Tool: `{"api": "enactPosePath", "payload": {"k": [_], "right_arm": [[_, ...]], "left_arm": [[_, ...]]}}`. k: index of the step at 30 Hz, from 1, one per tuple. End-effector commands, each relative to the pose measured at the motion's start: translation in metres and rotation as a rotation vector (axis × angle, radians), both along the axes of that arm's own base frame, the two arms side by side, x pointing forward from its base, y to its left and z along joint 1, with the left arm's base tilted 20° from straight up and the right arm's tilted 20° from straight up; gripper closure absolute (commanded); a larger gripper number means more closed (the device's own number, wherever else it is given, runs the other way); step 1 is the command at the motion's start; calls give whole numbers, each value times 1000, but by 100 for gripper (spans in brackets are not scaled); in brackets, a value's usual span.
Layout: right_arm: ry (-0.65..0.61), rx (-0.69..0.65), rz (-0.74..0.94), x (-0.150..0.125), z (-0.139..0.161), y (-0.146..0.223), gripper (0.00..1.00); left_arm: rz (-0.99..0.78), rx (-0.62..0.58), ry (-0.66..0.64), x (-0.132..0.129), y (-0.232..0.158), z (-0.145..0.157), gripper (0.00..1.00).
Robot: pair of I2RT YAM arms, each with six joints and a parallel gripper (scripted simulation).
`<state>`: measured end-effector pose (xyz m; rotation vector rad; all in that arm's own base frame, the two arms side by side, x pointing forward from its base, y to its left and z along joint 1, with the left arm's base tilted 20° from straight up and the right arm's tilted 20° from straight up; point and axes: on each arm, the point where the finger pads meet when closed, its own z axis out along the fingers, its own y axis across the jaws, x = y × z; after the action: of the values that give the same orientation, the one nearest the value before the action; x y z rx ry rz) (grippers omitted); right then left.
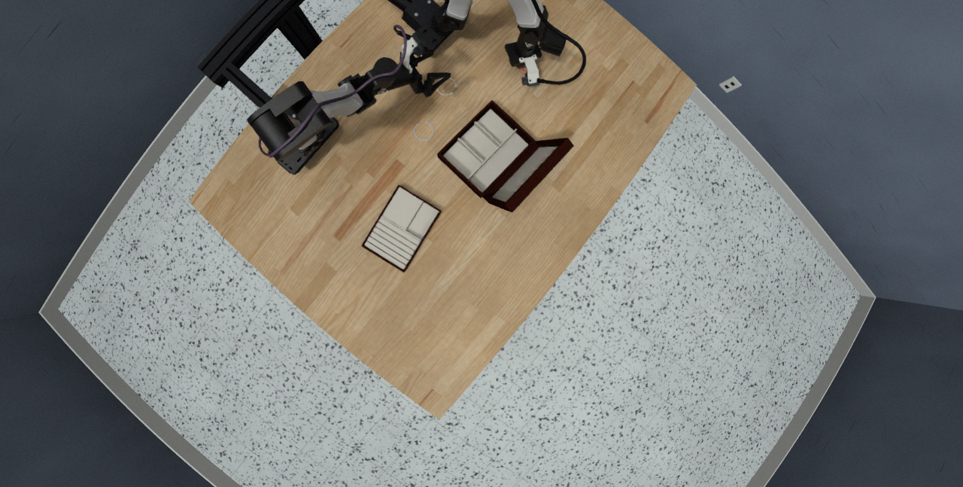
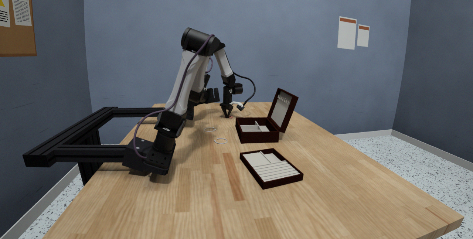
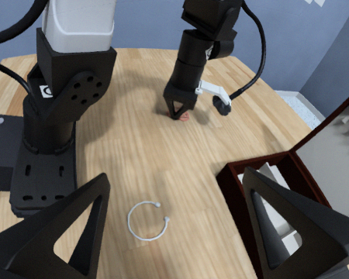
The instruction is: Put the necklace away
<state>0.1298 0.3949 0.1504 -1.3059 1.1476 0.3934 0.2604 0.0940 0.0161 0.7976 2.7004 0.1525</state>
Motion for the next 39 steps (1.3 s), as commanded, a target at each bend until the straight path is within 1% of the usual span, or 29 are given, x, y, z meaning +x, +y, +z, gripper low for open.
{"api": "enactPosePath", "payload": {"k": [1, 3, 4, 14, 16, 31, 33, 39], "right_arm": [[-1, 20, 3, -1, 7, 2, 0], [-18, 76, 17, -5, 28, 7, 0], [-20, 85, 19, -6, 31, 8, 0], [-9, 128, 18, -11, 54, 15, 0], [-9, 128, 18, -11, 54, 15, 0], [-14, 142, 19, -11, 59, 15, 0], [-14, 142, 19, -11, 59, 15, 0], [-14, 141, 19, -11, 58, 15, 0]], "left_arm": [[-6, -7, -9, 2, -2, -5, 100], [-13, -12, -16, 3, -2, -1, 100], [-14, -11, -16, 3, -2, 1, 100], [-9, -6, -26, -9, 0, 42, 100], [-9, -6, -26, -9, 0, 42, 100], [-10, -4, -27, -44, 0, 134, 100], [-10, -4, -27, -44, 0, 134, 100], [-9, -3, -27, -57, 0, 170, 100]]}}
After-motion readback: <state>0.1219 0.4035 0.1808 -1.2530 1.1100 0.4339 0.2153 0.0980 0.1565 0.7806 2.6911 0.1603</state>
